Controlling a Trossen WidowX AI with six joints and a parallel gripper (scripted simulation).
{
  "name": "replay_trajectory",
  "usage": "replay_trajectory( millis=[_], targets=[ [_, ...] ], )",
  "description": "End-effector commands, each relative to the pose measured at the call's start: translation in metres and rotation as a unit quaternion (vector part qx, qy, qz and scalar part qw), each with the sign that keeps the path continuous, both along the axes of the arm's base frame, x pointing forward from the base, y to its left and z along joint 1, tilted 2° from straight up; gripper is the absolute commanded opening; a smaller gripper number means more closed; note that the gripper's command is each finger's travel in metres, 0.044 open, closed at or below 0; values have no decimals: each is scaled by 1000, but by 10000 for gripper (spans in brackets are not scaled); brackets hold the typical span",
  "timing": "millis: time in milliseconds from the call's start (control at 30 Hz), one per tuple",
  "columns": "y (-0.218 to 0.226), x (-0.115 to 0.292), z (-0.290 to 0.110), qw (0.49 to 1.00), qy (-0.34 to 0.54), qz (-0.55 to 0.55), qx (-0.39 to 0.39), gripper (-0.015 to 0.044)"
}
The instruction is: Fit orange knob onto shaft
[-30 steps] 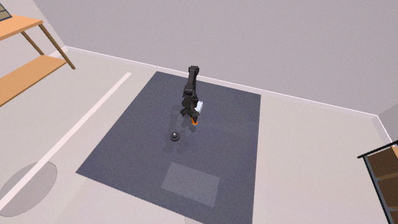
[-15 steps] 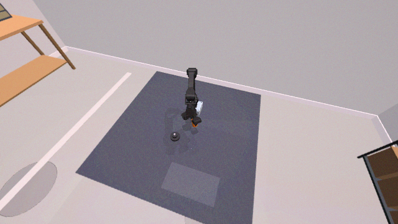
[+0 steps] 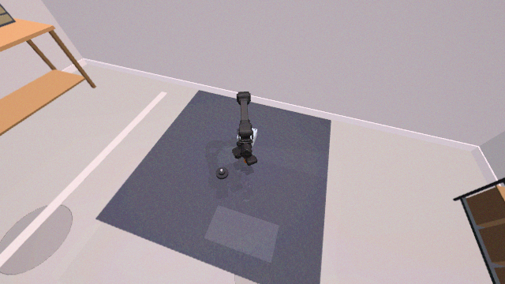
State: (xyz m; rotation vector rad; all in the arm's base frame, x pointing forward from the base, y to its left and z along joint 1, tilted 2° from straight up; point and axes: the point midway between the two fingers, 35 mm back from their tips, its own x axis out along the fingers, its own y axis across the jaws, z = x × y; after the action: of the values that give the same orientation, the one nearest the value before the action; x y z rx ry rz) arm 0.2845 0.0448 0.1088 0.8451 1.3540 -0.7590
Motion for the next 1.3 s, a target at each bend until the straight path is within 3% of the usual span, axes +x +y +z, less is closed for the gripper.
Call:
replay_trajectory(
  millis=[0,900,1100,1267],
  targets=[
    [1,3,-2,1000,13,-1,-12,0],
    [1,18,-134,999,31,-3,-24,0],
    [1,16,-140,999,32,-3,-25,0],
    [1,15,-139,999,36,0,-24,131]
  ],
)
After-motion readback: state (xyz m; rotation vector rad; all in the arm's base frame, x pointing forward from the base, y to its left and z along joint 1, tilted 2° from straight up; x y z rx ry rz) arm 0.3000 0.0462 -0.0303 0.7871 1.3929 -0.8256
